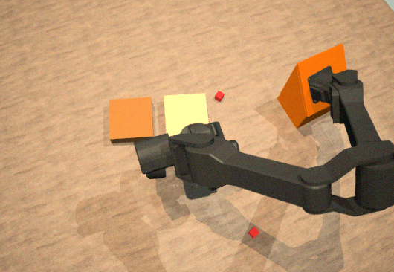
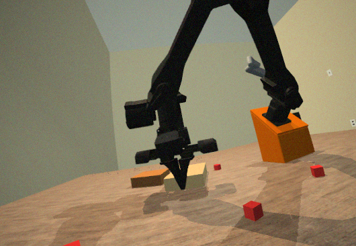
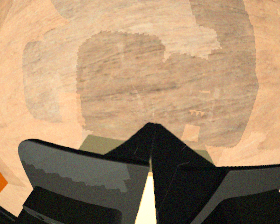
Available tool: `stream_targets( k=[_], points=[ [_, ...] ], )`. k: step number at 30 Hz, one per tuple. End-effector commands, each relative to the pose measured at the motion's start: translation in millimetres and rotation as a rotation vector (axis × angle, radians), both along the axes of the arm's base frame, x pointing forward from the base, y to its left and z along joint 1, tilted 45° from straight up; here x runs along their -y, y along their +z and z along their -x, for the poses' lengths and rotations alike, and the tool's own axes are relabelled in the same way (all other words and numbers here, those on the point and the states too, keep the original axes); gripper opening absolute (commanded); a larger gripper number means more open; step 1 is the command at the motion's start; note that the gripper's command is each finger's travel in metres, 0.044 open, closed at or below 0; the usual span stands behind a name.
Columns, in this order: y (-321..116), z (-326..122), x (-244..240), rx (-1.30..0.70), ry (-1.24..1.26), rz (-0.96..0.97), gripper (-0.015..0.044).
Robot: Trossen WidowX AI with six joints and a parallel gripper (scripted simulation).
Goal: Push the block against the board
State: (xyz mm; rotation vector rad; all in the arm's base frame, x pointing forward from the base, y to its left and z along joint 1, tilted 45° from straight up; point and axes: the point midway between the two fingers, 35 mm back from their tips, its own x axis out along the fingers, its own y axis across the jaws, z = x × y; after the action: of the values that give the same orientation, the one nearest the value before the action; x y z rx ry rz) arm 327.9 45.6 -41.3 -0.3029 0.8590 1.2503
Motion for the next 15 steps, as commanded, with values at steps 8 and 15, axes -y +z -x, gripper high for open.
stream_targets(
  k=[8,15],
  points=[
    [11.4,-8.2,-9.9,-0.001,-0.003,0.003,0.0],
    [18.9,-12.8,-17.1,-0.001,-0.003,0.003,0.0]
  ],
)
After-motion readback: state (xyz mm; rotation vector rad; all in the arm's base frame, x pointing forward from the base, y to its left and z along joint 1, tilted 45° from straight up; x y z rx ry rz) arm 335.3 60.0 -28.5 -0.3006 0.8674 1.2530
